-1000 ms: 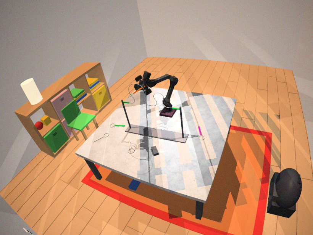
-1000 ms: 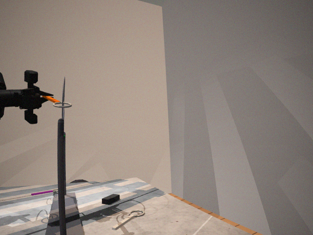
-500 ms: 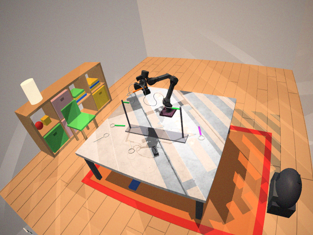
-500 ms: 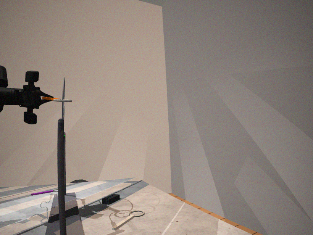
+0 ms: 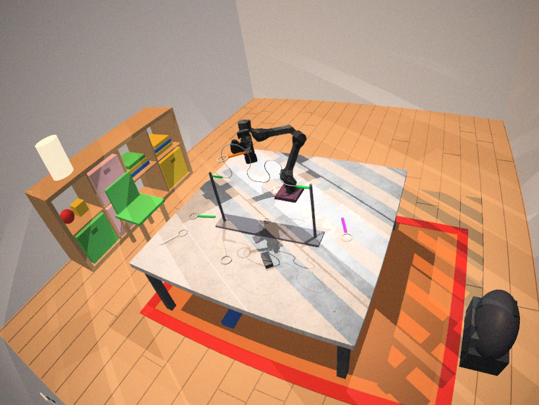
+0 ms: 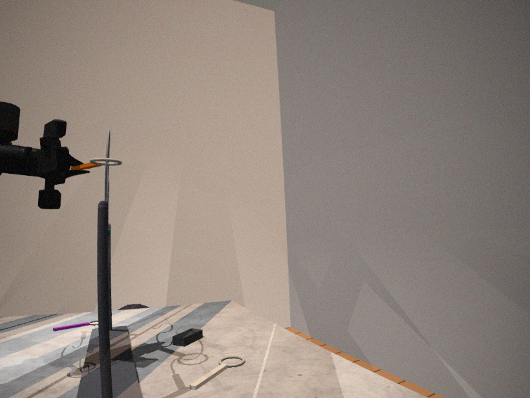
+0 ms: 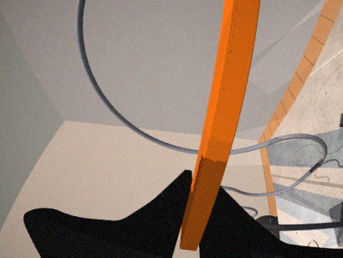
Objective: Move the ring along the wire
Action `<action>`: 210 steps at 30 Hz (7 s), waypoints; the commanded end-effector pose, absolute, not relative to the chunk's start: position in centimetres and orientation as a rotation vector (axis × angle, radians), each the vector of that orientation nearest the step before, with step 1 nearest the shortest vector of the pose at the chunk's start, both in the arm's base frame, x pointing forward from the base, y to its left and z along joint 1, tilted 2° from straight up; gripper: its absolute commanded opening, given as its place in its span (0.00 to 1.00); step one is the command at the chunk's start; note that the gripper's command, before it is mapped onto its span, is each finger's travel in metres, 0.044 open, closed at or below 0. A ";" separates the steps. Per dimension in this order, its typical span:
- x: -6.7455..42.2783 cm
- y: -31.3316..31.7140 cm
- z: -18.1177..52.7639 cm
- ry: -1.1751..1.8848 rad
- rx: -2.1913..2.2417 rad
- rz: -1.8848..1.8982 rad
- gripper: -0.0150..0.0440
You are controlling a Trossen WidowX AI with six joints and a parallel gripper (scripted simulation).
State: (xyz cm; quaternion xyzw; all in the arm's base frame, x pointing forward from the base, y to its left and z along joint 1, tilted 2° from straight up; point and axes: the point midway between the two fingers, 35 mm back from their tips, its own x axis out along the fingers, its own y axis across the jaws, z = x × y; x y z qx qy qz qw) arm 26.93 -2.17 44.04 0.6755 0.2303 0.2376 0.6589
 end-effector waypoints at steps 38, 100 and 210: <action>27.0 -2.5 42.5 0.556 1.008 0.396 0.00; 27.3 -4.2 41.0 0.533 0.281 0.154 0.00; 27.9 -8.1 42.1 0.309 -1.009 -0.245 0.00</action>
